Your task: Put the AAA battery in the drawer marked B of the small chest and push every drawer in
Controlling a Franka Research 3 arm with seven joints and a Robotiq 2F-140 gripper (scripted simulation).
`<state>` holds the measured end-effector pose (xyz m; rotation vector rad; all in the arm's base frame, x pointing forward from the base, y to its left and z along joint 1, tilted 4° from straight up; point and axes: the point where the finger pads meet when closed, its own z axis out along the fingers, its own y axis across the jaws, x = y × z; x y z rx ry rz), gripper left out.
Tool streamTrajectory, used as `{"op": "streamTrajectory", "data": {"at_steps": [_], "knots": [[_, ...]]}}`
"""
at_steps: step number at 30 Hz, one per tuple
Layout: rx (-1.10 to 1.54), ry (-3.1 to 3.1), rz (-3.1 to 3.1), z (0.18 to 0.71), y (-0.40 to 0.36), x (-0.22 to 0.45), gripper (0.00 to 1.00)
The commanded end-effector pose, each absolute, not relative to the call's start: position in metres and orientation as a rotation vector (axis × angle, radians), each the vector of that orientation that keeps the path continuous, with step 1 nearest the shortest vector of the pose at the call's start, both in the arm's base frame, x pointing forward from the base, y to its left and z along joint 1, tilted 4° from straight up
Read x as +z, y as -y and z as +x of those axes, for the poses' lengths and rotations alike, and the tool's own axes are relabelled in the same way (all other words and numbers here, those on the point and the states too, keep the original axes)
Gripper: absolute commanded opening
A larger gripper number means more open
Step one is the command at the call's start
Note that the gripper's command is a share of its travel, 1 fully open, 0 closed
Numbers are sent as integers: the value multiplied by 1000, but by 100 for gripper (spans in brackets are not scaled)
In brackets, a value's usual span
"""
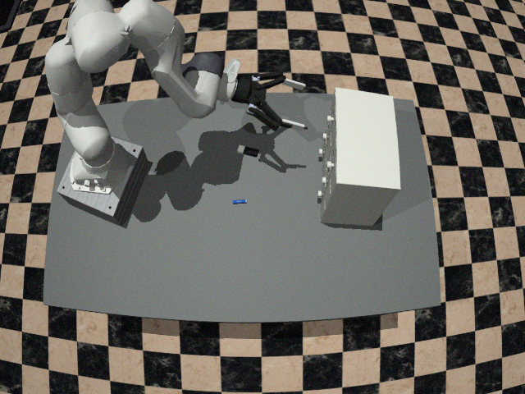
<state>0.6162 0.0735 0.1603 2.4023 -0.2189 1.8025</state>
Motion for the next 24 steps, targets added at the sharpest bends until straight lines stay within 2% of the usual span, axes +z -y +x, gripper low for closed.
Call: {"op": "streamTrajectory", "data": {"at_steps": [1, 12, 24], "knots": [[1804, 218, 2403, 616, -74, 159, 100], [1766, 222, 2433, 613, -74, 162, 100], [1577, 237, 2572, 599, -77, 173, 100]]}}
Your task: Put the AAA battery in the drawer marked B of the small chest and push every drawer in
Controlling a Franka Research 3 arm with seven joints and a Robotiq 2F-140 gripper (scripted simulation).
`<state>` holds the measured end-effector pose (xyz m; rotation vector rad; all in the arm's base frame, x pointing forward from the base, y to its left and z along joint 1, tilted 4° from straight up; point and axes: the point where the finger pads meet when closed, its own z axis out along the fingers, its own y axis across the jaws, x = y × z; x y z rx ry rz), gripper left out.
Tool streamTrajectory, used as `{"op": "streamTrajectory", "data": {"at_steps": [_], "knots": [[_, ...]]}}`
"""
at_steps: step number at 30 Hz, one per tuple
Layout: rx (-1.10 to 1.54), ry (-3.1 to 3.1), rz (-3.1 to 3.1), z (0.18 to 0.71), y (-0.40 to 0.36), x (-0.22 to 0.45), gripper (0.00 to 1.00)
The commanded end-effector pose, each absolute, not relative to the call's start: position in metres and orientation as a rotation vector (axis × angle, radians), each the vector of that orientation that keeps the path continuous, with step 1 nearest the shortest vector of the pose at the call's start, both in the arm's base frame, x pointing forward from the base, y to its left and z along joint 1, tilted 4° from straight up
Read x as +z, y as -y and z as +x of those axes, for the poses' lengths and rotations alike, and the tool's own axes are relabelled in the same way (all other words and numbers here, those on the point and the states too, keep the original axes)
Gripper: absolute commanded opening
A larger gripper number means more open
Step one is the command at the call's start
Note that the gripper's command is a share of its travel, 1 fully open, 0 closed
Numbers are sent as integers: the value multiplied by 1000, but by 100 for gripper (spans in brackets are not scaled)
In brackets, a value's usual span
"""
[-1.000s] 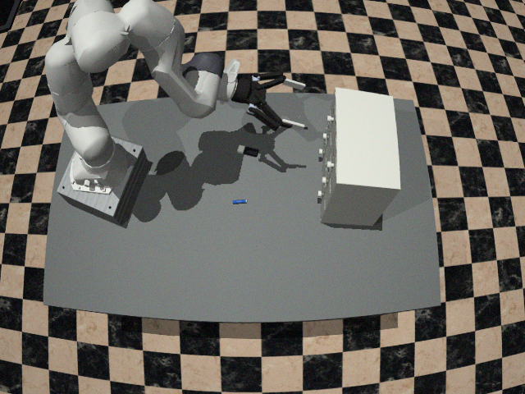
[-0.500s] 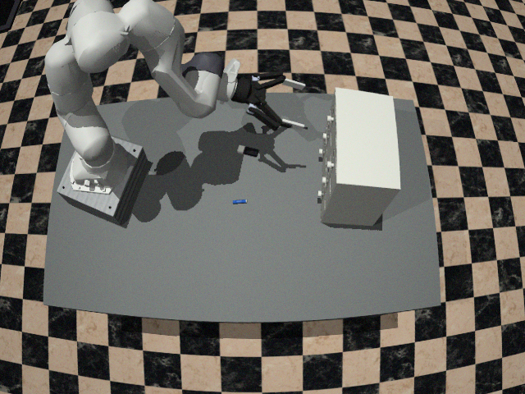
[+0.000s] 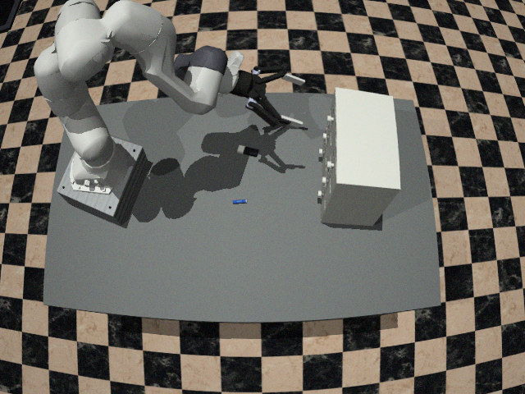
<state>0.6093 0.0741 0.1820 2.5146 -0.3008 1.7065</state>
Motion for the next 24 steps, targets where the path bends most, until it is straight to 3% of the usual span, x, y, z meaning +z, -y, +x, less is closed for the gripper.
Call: {"op": "streamTrajectory", "data": {"at_steps": [1, 24], "knots": [[1544, 239, 2593, 597, -77, 175, 100], [959, 279, 2900, 559, -85, 209, 100]]}}
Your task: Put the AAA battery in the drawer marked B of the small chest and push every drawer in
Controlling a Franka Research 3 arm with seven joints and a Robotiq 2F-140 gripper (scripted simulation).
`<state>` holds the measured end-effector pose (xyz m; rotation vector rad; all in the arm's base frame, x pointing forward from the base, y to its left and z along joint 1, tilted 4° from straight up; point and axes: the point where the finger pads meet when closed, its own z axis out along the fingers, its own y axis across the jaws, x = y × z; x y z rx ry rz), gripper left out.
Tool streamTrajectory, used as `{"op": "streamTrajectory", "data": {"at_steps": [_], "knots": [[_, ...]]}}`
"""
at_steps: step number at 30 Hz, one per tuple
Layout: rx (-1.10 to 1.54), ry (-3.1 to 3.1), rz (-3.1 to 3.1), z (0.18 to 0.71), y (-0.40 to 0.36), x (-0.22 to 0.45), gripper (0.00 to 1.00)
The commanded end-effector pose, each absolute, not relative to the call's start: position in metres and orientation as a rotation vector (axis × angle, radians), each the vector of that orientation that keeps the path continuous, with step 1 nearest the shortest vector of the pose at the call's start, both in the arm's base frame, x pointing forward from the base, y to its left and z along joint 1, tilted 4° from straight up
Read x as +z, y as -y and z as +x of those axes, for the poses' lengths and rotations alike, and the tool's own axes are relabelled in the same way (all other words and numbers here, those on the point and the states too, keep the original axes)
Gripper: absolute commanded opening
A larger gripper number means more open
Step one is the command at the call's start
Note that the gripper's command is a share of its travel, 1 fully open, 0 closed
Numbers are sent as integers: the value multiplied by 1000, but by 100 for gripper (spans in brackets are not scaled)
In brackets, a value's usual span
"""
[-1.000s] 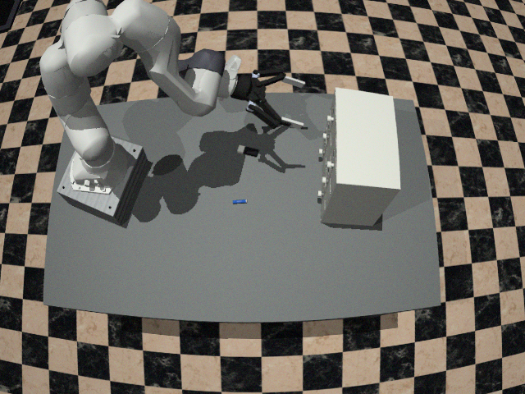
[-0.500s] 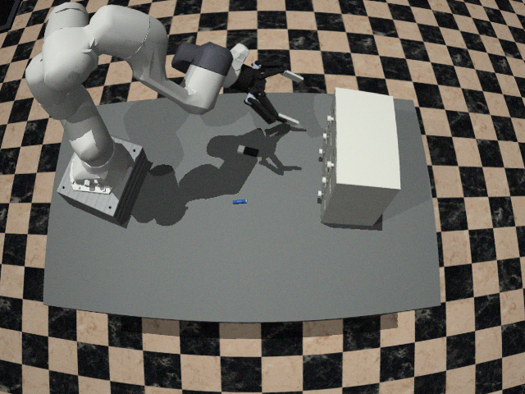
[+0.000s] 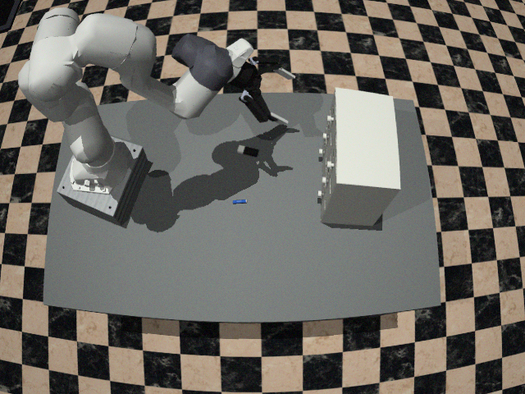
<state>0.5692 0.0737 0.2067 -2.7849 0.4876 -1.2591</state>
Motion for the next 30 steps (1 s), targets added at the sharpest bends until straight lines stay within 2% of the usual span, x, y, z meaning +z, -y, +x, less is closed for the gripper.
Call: {"op": "streamTrajectory", "data": {"at_steps": [1, 30], "knots": [[-983, -303, -3038, 557, -86, 211, 100], [-618, -562, -2904, 511, -95, 251, 100]]}}
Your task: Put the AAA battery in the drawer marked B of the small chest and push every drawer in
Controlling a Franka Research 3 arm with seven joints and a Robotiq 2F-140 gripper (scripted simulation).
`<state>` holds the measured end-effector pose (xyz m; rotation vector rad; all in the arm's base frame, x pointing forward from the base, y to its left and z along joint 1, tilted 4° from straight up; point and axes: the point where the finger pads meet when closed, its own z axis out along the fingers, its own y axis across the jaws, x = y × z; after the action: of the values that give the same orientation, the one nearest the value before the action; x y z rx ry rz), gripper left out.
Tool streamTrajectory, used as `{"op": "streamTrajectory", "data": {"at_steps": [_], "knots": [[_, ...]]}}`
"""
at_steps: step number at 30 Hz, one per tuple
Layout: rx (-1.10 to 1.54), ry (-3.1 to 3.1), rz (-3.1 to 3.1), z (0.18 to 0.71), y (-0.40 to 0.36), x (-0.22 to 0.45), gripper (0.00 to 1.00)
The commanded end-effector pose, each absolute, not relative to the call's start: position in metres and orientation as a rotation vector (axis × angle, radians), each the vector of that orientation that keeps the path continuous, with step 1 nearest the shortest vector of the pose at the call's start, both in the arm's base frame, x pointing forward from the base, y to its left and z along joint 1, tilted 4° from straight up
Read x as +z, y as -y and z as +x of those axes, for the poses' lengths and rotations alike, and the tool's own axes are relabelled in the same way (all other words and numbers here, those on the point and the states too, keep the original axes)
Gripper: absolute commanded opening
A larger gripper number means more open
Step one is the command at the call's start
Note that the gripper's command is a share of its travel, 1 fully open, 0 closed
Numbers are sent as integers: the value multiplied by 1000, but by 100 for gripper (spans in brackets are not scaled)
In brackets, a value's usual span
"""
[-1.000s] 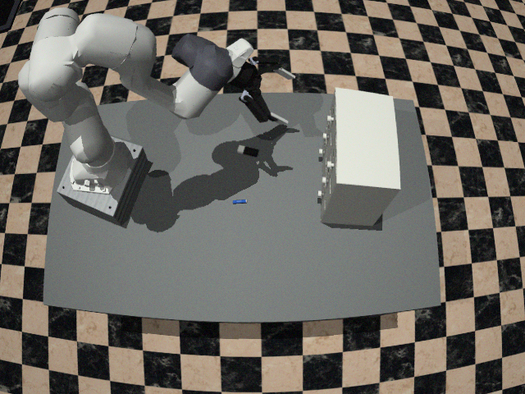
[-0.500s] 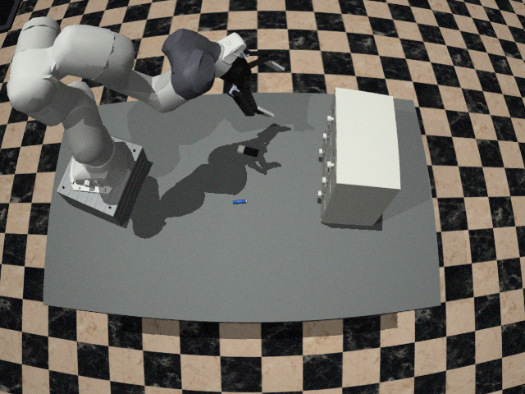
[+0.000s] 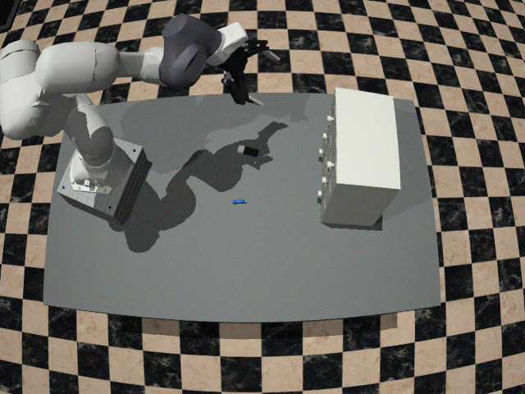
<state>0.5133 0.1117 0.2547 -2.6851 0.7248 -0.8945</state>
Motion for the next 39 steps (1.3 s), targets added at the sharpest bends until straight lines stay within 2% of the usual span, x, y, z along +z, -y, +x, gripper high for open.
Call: {"op": "streamTrajectory", "data": {"at_steps": [1, 23, 39], "knots": [[-599, -567, -2906, 511, -96, 251, 100], [-117, -320, -3141, 510, -96, 252, 100], [-105, -304, -3148, 510, -96, 252, 100]]}}
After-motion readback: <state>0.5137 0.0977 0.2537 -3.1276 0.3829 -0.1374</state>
